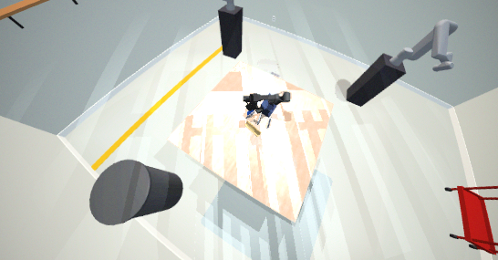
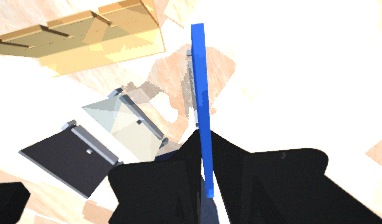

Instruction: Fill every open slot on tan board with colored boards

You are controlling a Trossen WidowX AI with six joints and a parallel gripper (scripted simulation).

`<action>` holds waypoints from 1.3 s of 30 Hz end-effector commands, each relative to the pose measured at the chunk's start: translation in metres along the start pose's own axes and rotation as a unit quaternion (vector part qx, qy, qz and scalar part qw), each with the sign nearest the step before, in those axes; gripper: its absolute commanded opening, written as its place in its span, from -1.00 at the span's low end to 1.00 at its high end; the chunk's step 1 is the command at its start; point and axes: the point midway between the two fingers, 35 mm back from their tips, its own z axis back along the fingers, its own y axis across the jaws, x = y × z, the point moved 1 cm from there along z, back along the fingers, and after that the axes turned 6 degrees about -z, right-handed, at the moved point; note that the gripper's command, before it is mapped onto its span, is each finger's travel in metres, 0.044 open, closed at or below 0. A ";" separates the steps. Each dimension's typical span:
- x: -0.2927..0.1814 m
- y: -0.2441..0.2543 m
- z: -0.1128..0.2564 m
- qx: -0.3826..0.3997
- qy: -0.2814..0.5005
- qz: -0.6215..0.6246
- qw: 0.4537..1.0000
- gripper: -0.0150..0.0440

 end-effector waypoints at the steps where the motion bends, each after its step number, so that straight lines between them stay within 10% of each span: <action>1: 0.002 -0.001 0.013 -0.006 -0.005 0.004 1.000 -0.49; 39: 0.034 0.028 0.046 -0.011 -0.007 0.017 1.000 -0.49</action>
